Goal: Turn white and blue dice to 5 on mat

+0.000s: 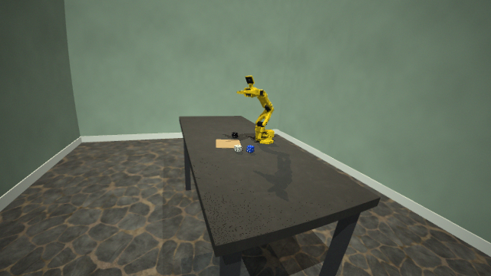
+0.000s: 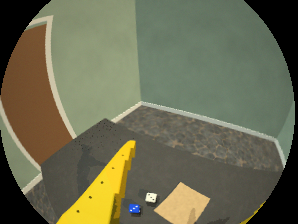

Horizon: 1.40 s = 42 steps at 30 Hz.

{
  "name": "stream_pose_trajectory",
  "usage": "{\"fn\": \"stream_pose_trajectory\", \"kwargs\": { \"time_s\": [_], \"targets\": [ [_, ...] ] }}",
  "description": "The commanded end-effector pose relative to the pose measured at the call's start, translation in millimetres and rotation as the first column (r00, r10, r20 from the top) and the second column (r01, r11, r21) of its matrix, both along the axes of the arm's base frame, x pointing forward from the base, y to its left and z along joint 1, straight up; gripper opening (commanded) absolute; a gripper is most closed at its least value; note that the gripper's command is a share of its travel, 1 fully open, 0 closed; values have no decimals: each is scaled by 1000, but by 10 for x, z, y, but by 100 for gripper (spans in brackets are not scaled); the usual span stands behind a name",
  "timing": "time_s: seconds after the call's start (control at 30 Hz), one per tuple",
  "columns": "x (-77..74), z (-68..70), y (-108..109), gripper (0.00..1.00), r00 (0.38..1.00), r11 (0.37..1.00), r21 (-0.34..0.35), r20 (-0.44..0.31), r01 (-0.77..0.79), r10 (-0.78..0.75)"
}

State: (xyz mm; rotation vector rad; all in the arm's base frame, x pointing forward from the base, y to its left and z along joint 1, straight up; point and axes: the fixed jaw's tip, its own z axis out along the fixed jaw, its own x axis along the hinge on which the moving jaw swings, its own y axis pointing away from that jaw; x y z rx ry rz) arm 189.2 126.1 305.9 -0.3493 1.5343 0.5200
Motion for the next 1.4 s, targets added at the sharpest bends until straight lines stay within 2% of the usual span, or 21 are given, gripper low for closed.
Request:
{"fn": "stream_pose_trajectory", "kwargs": {
  "time_s": [0.0,0.53,0.63,0.73,0.8,0.87,1.03,1.1,1.23,1.3,1.37],
  "targets": [
    [-3,5,-3,100,1000,1000,2,1,0,0],
    [-3,5,-3,100,1000,1000,2,1,0,0],
    [8,-24,4,99,1000,1000,-5,-9,0,0],
    [55,-147,33,96,999,999,-35,-50,-1,-1],
    [107,-310,66,92,995,997,-74,-104,-5,-3],
    [163,-538,102,86,984,992,-126,-178,-13,-9],
    [219,-1300,139,67,912,955,-288,-407,-73,-53],
    [219,-1300,139,67,912,955,-288,-407,-73,-53],
    [117,-1902,78,52,813,904,-399,-571,-154,-114],
    [38,-2135,31,46,763,879,-436,-630,-194,-145],
    [-36,-2306,-15,41,721,857,-462,-672,-227,-171]
  ]
}}
